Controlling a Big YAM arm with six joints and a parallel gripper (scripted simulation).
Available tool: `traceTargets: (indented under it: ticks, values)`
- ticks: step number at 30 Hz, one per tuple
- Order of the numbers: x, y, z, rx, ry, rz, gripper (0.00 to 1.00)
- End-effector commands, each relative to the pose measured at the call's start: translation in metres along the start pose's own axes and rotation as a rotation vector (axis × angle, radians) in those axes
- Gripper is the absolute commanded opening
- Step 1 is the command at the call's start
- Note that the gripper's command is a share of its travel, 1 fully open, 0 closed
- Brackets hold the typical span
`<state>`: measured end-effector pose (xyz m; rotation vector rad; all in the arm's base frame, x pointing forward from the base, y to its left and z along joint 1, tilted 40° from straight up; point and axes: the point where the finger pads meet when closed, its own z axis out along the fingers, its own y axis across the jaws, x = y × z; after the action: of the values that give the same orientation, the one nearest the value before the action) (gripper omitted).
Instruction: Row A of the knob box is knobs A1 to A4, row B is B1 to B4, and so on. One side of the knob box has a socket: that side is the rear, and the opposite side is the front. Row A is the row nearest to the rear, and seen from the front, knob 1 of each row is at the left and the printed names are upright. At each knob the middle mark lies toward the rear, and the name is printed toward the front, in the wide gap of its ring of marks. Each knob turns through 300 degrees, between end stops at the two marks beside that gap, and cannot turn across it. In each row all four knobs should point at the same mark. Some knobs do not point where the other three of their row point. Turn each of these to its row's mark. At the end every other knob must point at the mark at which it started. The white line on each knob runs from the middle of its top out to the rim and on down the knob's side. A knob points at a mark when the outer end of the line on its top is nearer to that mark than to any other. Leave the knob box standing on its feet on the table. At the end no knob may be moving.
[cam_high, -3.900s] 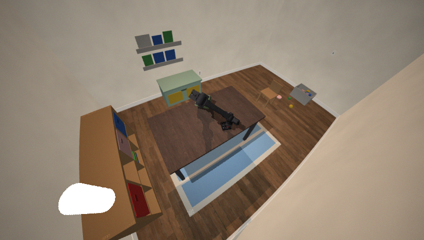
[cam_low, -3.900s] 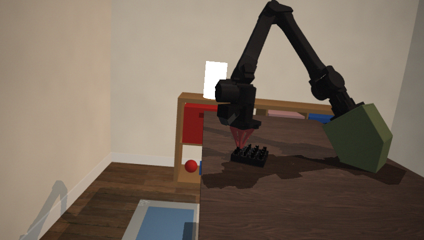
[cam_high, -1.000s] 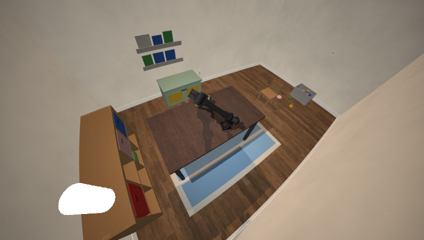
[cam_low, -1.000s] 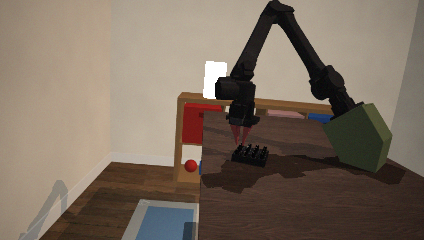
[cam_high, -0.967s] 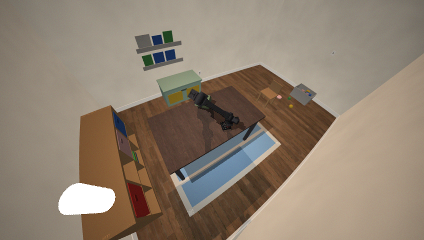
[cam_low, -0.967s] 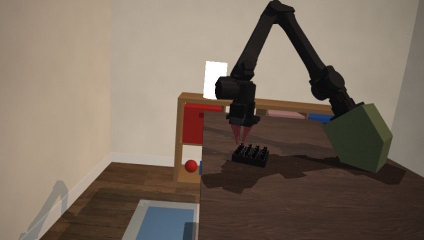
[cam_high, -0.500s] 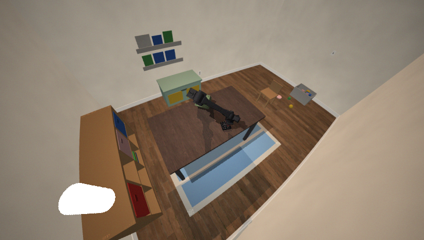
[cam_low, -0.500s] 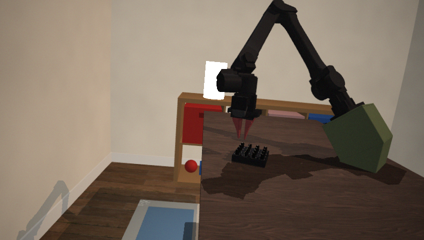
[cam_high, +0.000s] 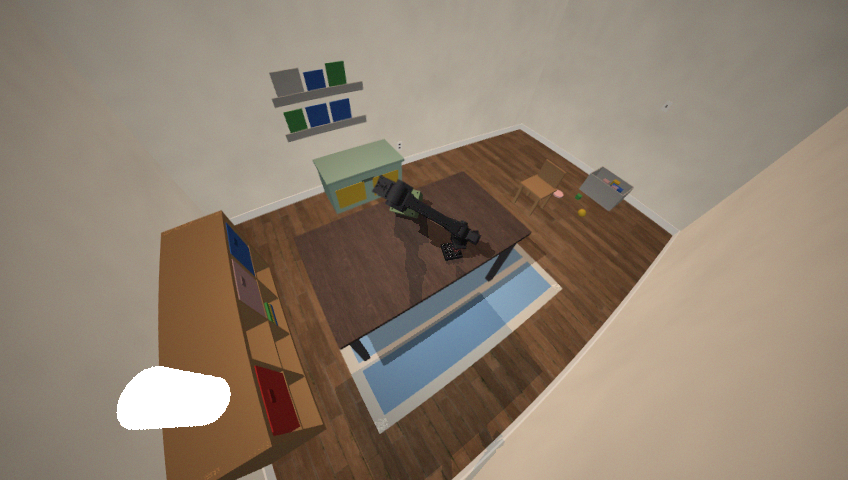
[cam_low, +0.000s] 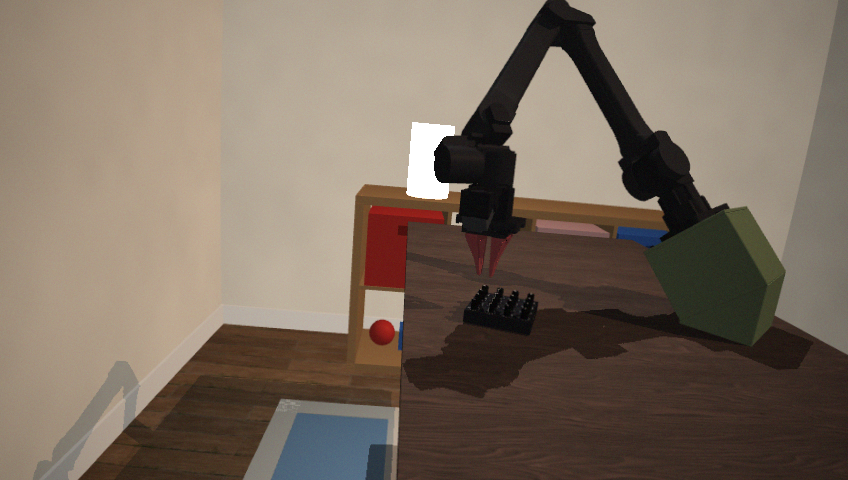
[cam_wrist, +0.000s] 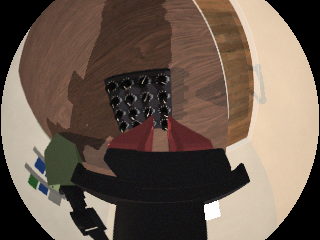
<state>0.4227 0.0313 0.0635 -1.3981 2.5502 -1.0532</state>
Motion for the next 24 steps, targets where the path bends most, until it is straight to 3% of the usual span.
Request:
traceTargets:
  ticks: [1,6,24]
  values:
    - [-0.0241,-0.0162,-0.0255,0.031,-0.04,0.13,0.18]
    - [-0.0269,-0.0172,-0.0353,0.032,-0.046,0.246,0.18]
    - [-0.0251,-0.0191,-0.0327,0.031,-0.043,0.255,0.18]
